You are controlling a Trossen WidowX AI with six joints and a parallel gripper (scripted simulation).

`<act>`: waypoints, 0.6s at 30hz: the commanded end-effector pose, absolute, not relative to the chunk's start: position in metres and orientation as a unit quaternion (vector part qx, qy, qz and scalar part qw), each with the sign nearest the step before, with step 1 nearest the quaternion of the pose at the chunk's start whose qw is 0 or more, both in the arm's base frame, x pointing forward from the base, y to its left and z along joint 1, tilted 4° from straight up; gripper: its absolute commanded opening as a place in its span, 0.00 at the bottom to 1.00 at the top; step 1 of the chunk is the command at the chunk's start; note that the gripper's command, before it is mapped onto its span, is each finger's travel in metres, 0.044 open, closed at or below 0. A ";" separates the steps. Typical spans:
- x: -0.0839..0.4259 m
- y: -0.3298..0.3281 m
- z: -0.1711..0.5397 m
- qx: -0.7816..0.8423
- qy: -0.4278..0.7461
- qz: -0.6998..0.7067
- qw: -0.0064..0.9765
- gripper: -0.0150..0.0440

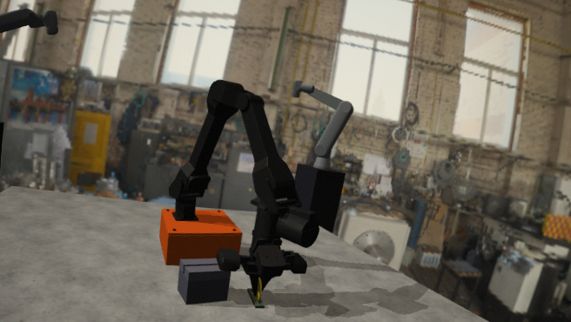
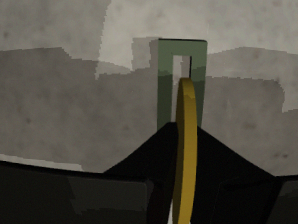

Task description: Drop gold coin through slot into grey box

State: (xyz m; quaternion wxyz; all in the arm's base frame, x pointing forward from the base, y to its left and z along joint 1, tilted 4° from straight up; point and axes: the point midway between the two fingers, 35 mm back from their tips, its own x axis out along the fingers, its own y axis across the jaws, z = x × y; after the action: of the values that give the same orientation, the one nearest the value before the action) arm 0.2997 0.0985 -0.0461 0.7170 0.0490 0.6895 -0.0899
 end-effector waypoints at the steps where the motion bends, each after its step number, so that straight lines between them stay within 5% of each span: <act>1: 0.300 0.099 -0.043 0.047 0.690 -0.087 0.717 0.25; 18: 0.302 0.103 -0.001 0.047 0.690 -0.087 0.717 0.25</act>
State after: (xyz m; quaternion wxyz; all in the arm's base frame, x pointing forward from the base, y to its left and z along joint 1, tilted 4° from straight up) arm 0.3010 0.1017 -0.0089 0.7162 0.0457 0.6909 -0.0876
